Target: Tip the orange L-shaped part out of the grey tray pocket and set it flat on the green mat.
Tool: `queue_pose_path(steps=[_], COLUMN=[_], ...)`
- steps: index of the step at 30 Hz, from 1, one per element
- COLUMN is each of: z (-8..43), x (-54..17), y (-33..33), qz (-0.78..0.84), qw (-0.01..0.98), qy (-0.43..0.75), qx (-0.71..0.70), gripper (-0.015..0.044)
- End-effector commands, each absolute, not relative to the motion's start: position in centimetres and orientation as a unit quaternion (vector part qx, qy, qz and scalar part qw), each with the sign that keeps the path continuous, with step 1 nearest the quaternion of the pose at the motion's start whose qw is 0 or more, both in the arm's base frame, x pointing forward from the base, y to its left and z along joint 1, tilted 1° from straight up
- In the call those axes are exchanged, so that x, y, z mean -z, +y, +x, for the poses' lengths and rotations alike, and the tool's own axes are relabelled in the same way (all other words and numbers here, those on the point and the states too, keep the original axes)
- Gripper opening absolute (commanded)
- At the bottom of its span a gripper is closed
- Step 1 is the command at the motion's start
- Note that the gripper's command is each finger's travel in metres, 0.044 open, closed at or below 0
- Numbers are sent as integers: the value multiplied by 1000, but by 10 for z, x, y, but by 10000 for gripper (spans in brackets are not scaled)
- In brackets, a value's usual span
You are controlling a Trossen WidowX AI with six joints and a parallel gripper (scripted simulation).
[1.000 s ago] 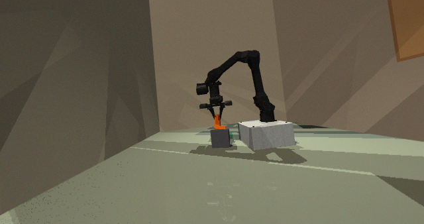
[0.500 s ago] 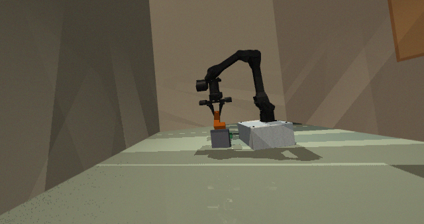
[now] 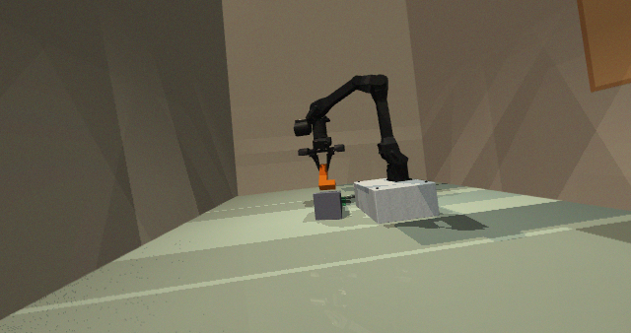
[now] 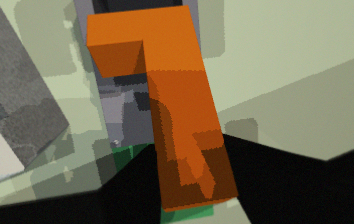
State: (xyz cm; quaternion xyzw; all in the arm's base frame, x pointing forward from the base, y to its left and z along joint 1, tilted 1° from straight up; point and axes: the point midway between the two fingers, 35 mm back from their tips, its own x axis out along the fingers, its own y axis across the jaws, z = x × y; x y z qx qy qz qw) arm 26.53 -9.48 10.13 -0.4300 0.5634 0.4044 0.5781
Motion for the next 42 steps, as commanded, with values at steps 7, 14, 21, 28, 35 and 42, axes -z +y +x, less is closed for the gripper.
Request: queue_pose_path(steps=[7, 14, 21, 28, 35, 42], z=[249, 237, 225, 213, 210, 211], x=[-99, -99, -100, -100, -99, -89], y=[-133, -161, -187, -216, -222, -223], qz=[-431, -431, -432, -432, -432, -432], qw=[577, 576, 575, 574, 574, 574], qy=[563, 564, 565, 566, 566, 566], qx=[-405, -405, -404, -404, -404, -404], gripper=[0, 0, 0, 0, 0, 0])
